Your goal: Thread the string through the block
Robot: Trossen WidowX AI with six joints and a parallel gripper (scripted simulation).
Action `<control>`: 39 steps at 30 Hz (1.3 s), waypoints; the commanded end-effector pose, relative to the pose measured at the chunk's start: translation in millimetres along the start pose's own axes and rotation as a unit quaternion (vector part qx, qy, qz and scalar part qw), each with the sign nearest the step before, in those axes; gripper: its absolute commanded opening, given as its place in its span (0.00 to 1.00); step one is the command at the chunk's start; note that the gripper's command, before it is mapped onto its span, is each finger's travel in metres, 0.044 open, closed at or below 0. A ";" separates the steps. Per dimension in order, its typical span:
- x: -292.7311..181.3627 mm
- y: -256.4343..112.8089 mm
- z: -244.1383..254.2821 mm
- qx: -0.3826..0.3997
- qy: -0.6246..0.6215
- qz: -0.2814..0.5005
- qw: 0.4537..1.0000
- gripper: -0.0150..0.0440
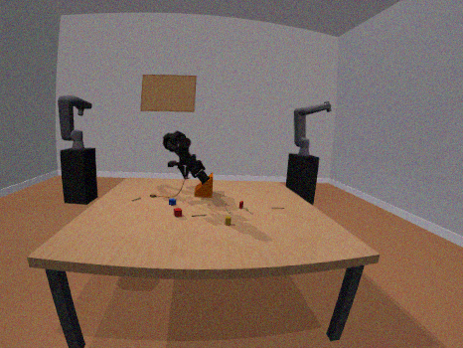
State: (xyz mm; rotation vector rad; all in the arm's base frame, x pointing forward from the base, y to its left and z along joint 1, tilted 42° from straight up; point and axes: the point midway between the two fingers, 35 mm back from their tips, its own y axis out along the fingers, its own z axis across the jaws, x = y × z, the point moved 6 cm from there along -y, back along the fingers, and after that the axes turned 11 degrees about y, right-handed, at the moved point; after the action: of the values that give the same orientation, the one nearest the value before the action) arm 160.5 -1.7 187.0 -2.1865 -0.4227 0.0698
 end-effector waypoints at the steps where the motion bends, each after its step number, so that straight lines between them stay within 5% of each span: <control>1: -3.6 -0.4 3.7 -0.014 0.040 -0.003 0.999 0.25; 39: -17.2 -2.7 28.1 -0.101 0.324 -0.019 0.940 0.25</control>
State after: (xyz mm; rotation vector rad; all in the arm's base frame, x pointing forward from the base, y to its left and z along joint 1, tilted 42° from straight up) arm 139.1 14.2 172.0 -2.2377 -0.1166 -0.6748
